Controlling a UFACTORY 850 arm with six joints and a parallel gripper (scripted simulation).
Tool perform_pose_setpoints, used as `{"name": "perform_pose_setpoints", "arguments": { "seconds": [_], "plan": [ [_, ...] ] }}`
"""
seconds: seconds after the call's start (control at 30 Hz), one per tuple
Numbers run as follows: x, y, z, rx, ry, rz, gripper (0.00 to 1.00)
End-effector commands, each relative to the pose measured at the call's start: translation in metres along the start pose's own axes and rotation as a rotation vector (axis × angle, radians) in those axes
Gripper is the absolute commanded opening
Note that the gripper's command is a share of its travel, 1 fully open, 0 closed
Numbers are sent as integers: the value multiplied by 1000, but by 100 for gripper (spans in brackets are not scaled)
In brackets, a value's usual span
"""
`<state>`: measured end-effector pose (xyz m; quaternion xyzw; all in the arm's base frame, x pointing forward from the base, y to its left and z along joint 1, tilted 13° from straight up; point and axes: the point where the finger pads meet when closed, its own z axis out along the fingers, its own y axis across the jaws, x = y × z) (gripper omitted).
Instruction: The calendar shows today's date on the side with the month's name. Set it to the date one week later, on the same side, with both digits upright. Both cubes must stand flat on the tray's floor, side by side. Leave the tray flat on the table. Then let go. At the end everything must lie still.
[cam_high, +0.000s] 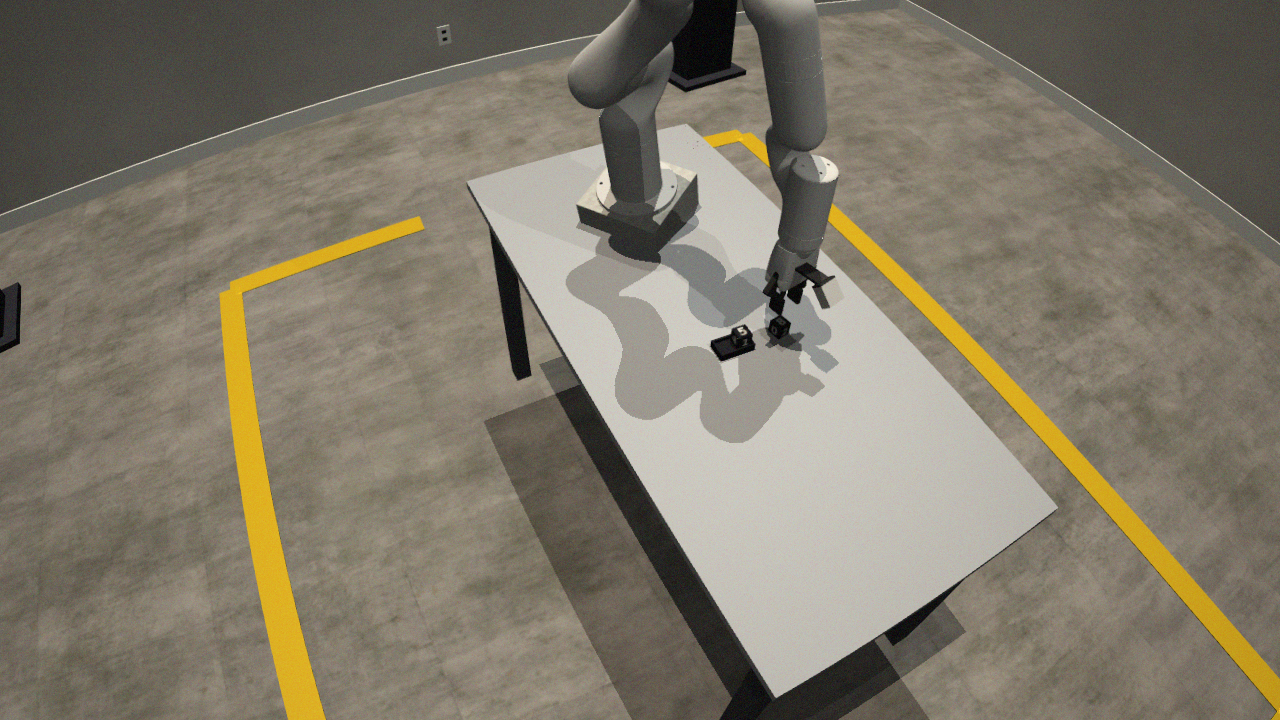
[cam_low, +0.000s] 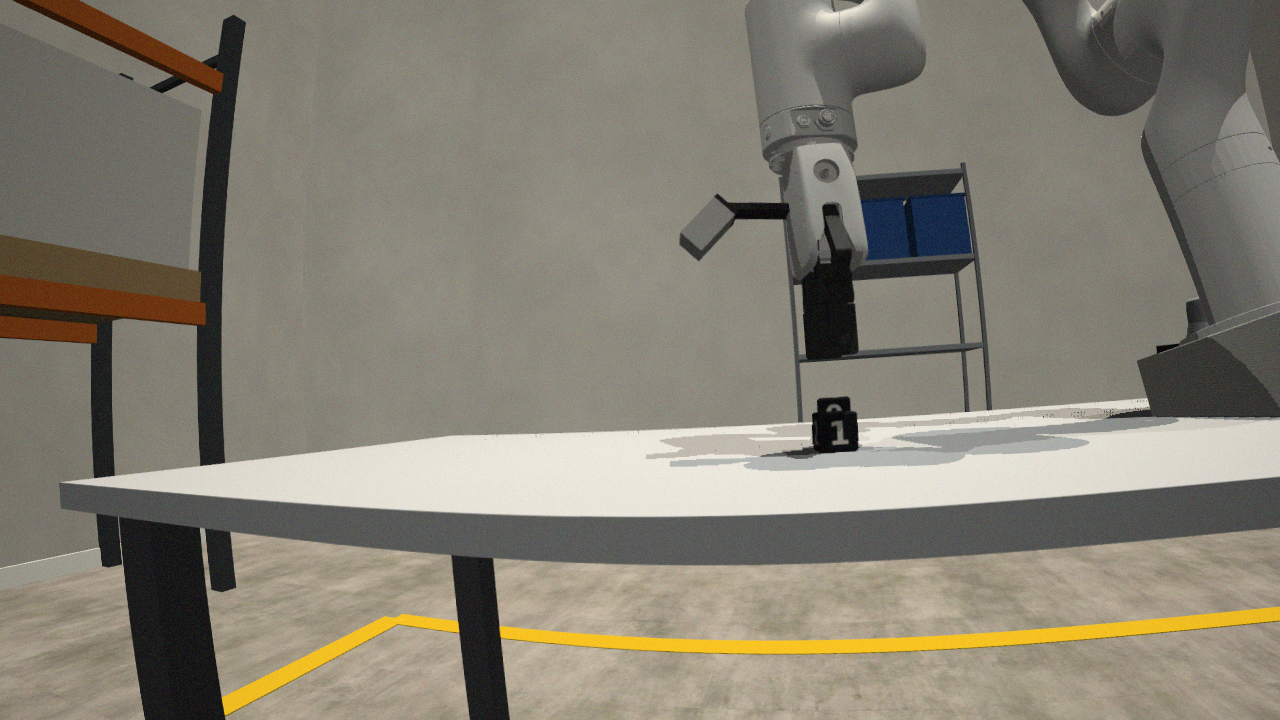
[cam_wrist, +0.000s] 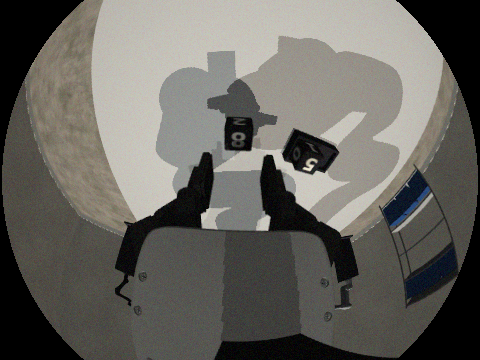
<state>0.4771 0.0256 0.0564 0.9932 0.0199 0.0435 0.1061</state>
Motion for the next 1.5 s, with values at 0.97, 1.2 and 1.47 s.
{"name": "perform_pose_setpoints", "arguments": {
  "seconds": [0.97, 1.2, 1.47],
  "plan": [
    [1, 0, 37, -1, 4, 0, 49],
    [1, 0, 38, -1, 4, 0, 49],
    [1, 0, 38, -1, 4, 0, 49]
  ]
}}
